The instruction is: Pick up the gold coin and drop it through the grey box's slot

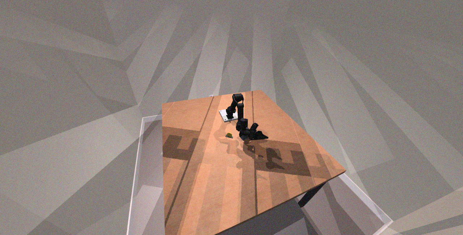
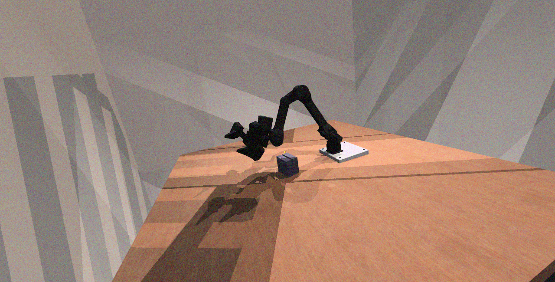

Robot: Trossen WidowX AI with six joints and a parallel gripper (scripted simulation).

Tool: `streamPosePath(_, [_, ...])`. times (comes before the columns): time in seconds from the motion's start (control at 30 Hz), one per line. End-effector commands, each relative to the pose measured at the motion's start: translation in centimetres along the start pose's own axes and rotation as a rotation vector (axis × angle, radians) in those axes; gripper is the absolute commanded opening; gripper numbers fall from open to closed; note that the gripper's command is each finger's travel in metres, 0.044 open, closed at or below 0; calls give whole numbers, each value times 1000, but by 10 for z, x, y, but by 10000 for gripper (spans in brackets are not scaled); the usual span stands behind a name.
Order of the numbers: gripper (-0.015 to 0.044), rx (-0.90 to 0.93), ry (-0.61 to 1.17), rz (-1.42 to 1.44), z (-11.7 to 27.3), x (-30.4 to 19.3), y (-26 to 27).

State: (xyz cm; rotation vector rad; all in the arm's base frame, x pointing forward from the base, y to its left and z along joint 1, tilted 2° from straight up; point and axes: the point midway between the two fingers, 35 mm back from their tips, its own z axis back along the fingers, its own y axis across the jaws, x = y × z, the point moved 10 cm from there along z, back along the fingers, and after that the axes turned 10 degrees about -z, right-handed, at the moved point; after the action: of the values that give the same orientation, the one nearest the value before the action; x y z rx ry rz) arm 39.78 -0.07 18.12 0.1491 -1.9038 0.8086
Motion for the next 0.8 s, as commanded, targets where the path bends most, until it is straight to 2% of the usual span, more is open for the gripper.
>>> streamPosePath(0.0, [374, -3, 8, -1, 0, 0, -1])
streamPosePath(0.27, [164, -82, 388, -32, 9, -11, -35])
streamPosePath(0.47, [161, -78, 722, -53, 32, -10, -51])
streamPosePath(0.67, [161, 2, 1056, -79, 66, 4, -56])
streamPosePath(0.77, [161, 39, 1148, -89, 78, 12, -55])
